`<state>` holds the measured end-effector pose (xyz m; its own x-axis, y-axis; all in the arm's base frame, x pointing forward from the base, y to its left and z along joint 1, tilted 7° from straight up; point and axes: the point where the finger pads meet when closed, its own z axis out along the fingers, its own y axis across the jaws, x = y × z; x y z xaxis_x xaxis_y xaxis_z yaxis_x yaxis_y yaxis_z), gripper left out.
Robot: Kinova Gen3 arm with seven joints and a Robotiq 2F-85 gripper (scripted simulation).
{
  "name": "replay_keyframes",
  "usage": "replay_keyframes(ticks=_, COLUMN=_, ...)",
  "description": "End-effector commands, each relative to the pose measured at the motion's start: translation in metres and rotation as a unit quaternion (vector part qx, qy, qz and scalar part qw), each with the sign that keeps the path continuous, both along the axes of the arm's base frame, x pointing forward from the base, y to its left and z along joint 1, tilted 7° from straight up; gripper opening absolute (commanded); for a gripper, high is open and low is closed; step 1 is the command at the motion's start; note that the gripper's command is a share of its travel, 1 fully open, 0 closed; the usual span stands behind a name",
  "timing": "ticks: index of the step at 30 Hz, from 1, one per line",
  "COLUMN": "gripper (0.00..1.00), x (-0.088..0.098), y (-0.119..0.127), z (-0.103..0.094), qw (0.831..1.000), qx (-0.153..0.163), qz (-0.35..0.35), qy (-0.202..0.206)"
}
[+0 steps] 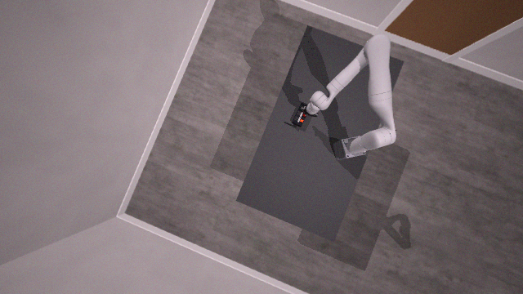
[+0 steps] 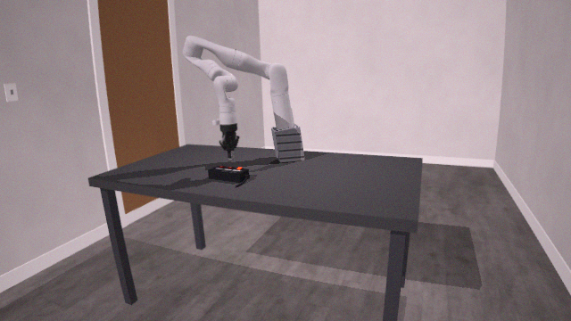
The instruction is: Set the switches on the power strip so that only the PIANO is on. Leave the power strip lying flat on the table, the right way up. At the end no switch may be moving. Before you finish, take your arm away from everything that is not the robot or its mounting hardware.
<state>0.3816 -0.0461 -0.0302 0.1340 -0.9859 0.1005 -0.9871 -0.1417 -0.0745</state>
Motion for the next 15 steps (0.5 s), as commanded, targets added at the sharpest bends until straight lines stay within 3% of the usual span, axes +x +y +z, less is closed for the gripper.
replay_keyframes(ticks=1, gripper=0.0, x=0.0, y=0.0, z=0.001, qw=1.0, qx=0.0, qz=0.0, qy=-0.001)
replay_keyframes(ticks=4, gripper=0.0, x=0.0, y=0.0, z=0.001, qw=1.0, qx=0.0, qz=0.0, qy=-0.001)
replay_keyframes(ticks=5, gripper=1.0, x=0.0, y=0.0, z=0.001, qw=1.0, qx=0.0, qz=0.0, qy=-0.001)
replay_keyframes(ticks=15, gripper=1.0, x=-0.001, y=0.001, z=0.012, qw=1.0, qx=0.0, qz=0.0, qy=-0.001)
